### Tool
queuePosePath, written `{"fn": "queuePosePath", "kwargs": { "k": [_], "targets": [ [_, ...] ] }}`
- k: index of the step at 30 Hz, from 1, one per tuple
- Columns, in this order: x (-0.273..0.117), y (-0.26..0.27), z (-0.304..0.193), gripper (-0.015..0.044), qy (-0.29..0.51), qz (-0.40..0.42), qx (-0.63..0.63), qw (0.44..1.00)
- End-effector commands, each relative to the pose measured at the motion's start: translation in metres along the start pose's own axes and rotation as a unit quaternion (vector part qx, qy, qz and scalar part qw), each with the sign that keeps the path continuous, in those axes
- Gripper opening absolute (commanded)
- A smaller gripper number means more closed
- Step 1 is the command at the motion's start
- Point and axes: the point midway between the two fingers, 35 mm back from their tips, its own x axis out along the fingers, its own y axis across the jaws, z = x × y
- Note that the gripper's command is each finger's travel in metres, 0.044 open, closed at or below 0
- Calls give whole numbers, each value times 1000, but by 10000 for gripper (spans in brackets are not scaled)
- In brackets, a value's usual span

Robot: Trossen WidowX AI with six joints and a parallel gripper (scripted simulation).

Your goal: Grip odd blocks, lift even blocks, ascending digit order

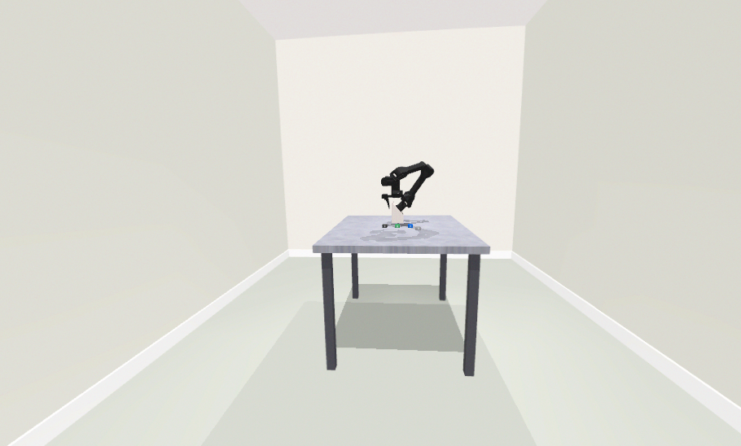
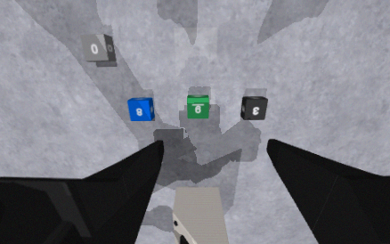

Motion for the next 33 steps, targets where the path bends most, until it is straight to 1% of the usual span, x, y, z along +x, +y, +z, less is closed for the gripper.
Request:
{"fn": "queuePosePath", "kwargs": {
  "k": [1,12,14,17,19,33],
  "targets": [
    [0,3,-1,400,-1,2,3,1000],
    [0,5,-1,400,-1,2,3,1000],
    [-1,25,4,400,-1,1,3,1000],
    [-1,74,8,400,-1,2,4,1000],
    [0,95,7,400,0,5,3,1000],
    [0,98,7,400,0,5,3,1000]
  ]
}}
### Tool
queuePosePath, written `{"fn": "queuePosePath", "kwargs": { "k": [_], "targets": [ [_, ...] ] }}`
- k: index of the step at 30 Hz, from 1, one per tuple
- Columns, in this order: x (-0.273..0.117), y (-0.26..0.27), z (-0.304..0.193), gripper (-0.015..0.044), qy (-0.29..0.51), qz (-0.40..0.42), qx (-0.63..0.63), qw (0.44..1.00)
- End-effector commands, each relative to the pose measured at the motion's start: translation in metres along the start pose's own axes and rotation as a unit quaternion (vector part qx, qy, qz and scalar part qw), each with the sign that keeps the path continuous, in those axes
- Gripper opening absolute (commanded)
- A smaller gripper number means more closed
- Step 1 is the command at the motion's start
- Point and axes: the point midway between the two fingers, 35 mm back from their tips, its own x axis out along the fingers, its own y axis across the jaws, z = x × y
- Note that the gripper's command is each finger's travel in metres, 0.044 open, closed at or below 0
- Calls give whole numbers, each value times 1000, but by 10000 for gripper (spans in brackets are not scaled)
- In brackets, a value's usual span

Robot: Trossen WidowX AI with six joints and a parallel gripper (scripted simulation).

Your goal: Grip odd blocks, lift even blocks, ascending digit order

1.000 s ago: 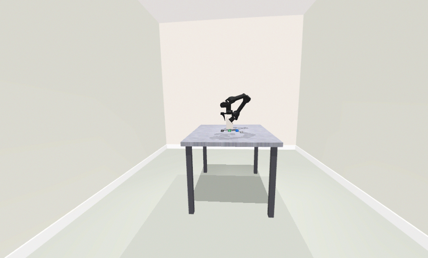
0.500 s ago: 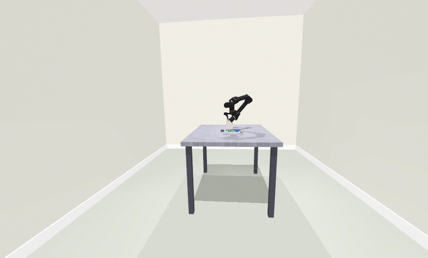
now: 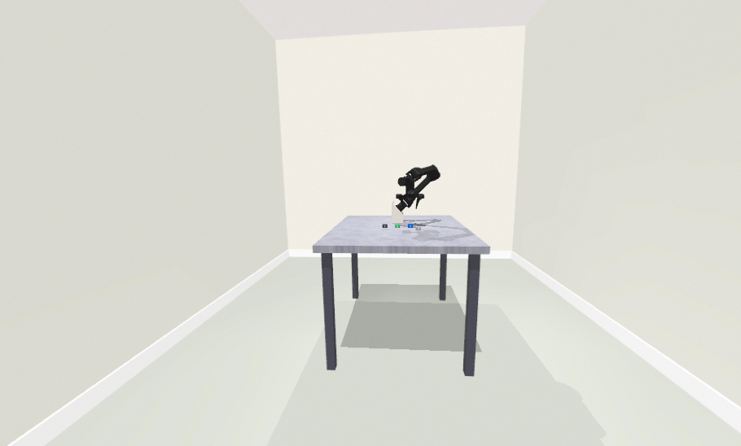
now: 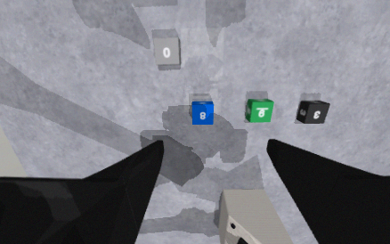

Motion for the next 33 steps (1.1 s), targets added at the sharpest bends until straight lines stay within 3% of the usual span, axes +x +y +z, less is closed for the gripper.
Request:
{"fn": "queuePosePath", "kwargs": {
  "k": [1,10,19,33],
  "targets": [
    [0,2,-1,400,0,2,2,1000],
    [0,3,1,400,-1,2,2,1000],
    [-1,59,81,400,-2,3,0,1000],
    [-1,60,82,400,-2,3,0,1000]
  ]
}}
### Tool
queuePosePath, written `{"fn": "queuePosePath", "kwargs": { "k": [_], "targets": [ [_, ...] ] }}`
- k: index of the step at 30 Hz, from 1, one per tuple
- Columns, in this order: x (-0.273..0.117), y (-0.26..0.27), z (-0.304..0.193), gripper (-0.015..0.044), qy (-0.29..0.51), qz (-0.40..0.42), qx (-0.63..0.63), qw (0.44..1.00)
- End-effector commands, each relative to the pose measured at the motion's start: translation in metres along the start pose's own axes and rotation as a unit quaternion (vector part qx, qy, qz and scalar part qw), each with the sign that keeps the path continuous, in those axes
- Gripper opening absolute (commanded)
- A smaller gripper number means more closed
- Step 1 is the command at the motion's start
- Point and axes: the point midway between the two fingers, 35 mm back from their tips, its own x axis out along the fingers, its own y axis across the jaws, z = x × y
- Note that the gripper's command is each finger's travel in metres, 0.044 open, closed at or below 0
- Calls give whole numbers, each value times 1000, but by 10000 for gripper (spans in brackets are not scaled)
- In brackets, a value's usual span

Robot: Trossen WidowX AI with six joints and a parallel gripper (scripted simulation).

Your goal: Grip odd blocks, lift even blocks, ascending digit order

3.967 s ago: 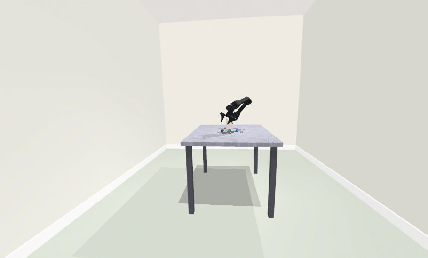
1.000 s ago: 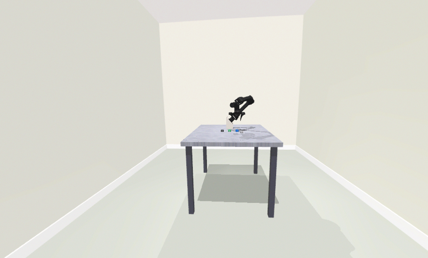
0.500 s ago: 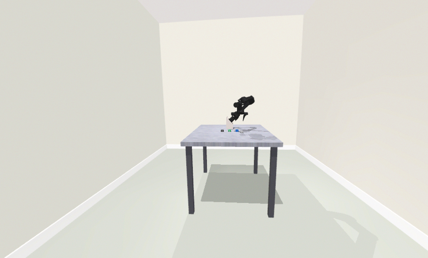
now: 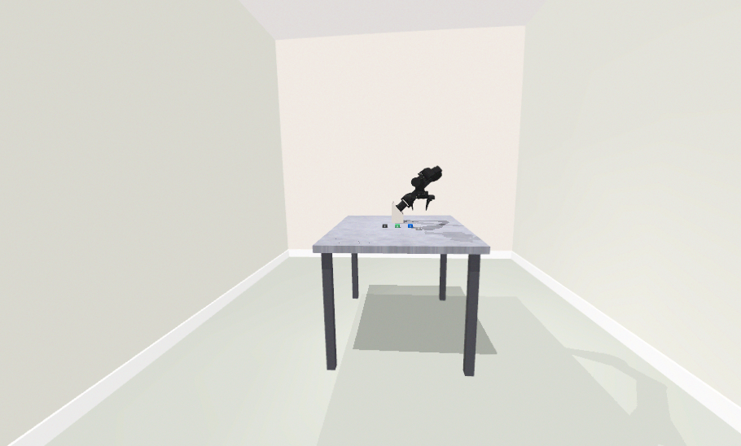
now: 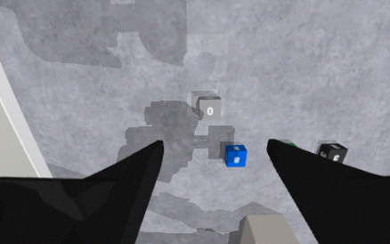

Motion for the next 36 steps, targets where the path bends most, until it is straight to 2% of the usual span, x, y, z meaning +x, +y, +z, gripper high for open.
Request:
{"fn": "queuePosePath", "kwargs": {
  "k": [1,11,17,36],
  "targets": [
    [-1,1,2,400,-1,2,1,1000],
    [2,1,2,400,-1,1,1,1000],
    [77,3,3,400,-2,3,0,1000],
    [96,3,3,400,-2,3,0,1000]
  ]
}}
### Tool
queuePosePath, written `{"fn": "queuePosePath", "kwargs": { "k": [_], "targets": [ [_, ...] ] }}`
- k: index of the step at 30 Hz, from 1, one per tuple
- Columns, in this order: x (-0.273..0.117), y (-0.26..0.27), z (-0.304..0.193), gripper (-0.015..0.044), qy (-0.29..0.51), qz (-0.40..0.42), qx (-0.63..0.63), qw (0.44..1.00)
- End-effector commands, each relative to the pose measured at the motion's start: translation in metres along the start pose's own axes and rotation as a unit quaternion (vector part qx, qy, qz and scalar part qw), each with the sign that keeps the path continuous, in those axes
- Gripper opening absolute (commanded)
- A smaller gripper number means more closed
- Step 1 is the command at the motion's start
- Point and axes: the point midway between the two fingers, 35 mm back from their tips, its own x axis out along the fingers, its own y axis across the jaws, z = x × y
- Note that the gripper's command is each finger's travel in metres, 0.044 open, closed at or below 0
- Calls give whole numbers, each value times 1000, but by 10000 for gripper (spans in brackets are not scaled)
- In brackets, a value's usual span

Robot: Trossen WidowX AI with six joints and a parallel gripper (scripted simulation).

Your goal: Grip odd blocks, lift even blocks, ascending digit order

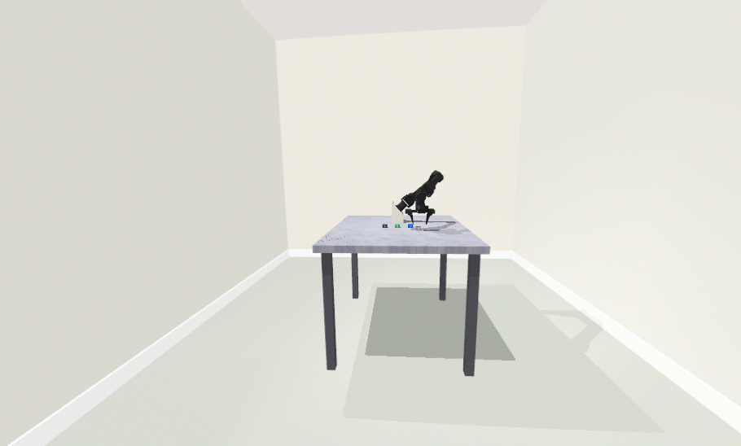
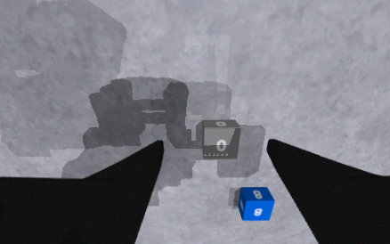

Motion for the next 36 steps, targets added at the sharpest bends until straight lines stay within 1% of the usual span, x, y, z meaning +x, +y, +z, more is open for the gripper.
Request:
{"fn": "queuePosePath", "kwargs": {
  "k": [1,14,24,25,36],
  "targets": [
    [9,-1,-2,400,3,2,5,1000],
    [27,-1,-3,400,3,3,5,1000],
    [27,-1,-3,138,3,3,5,1000],
    [27,-1,-3,120,3,3,5,1000],
    [27,-1,-3,120,3,3,5,1000]
  ]
}}
